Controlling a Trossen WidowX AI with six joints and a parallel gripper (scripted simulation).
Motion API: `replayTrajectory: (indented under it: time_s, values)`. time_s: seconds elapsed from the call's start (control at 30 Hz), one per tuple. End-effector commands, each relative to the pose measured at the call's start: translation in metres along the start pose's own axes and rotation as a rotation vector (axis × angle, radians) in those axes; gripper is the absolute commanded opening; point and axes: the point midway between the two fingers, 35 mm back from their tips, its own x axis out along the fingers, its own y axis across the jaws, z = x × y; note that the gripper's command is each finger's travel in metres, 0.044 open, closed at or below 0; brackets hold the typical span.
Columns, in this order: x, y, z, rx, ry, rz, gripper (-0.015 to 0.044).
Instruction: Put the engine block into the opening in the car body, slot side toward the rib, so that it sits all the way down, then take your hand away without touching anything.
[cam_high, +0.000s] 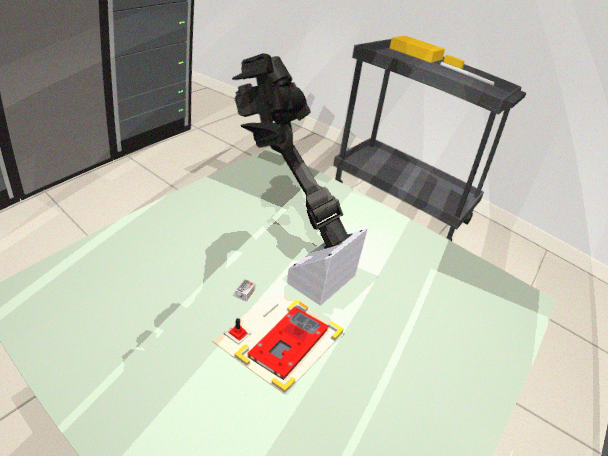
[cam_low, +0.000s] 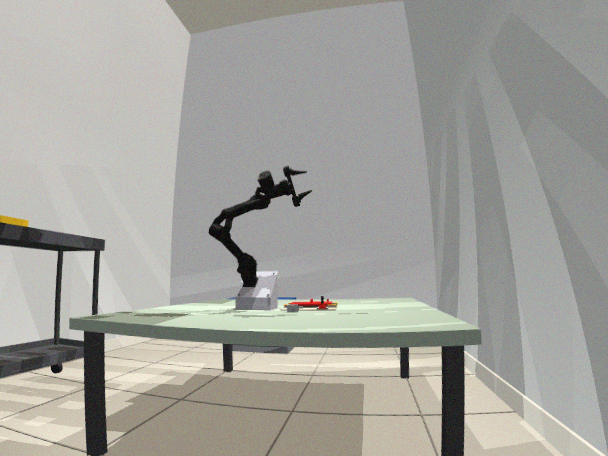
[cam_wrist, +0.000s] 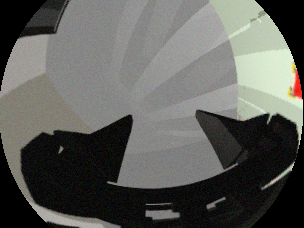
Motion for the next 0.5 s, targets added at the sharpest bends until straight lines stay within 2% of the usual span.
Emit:
replayTrajectory:
  time_s: [0.0,0.47]
  values:
    - [0.014,-0.041,0.006,0.032,-0.036,-0.123,0.0440]
    - [0.028,-0.147,0.048,0.185,-0.223,-0.443,0.0440]
